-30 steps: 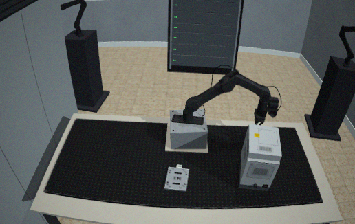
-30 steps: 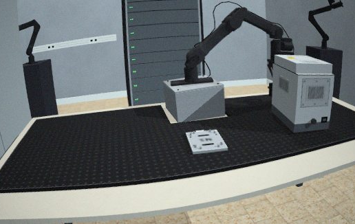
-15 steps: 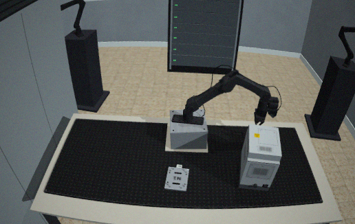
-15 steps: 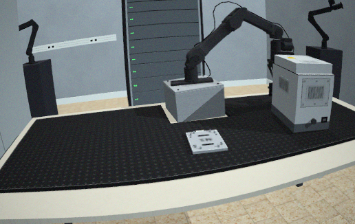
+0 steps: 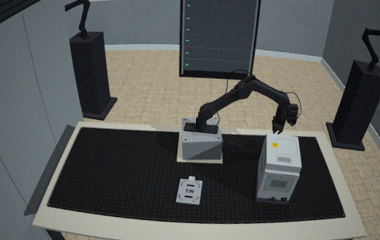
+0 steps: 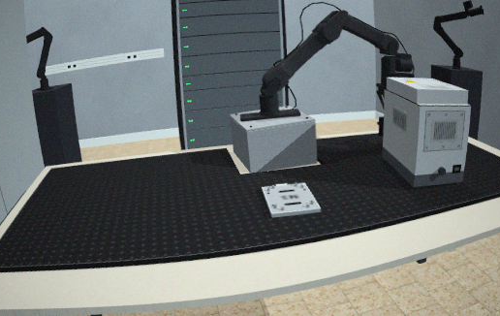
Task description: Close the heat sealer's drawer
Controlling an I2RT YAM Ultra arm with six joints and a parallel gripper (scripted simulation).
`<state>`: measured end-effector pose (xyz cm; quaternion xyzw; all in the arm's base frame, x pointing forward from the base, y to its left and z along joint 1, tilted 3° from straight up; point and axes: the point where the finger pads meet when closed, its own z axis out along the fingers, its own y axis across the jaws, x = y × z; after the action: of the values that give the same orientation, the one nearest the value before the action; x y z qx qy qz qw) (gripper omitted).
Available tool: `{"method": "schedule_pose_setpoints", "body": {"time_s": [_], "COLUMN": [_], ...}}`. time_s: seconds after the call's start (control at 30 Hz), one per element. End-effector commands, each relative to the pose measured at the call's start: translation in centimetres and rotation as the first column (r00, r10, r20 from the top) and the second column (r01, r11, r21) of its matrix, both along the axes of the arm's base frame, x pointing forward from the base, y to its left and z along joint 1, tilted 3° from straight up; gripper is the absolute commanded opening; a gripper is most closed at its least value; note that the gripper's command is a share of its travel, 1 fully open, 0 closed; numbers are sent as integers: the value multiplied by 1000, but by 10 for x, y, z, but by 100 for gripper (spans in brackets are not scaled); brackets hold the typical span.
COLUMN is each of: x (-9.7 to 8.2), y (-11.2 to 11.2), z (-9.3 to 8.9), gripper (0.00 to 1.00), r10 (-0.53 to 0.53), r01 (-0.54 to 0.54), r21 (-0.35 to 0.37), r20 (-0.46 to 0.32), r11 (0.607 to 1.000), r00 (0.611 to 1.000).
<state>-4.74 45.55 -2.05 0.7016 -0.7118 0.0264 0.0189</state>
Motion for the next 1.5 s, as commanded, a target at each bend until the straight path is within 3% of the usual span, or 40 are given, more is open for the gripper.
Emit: {"method": "schedule_pose_setpoints", "body": {"time_s": [0.0, 0.13, 0.27, 0.3, 0.37, 0.57, 0.83, 0.87, 1.0, 1.17, 1.23, 1.3, 1.47], "x": [-1, 0, 0, -1, 0, 1, 1, 0, 1, 1, 1, 0, 0], "y": [11, 0, 3, 16, 5, 3, 1, 14, -2, 3, 5, 10, 11], "z": [12, -13, -14, 6, -6, -29, -34, -29, -50, -46, -54, -46, -45], "gripper": [45, 45, 45, 45, 45, 45, 45, 45, 45, 45, 45, 45, 45], "r10": [-2, -2, -2, -3, -3, -3, -3, -3, -3, -3, -3, -3, -3], "r01": [2, 2, 2, 3, 2, 2, 3, 3, 3, 3, 3, 3, 3], "r21": [58, 5, 14, 75, 42, 17, 22, 58, 5, 33, 32, 54, 56], "r20": [1, 7, 6, -1, 3, 6, 5, 1, 7, 4, 4, 2, 1], "r11": [998, 1000, 1000, 997, 999, 1000, 1000, 998, 1000, 999, 999, 999, 998], "r00": [1000, 1000, 1000, 1000, 1000, 1000, 1000, 1000, 1000, 1000, 1000, 1000, 1000]}}
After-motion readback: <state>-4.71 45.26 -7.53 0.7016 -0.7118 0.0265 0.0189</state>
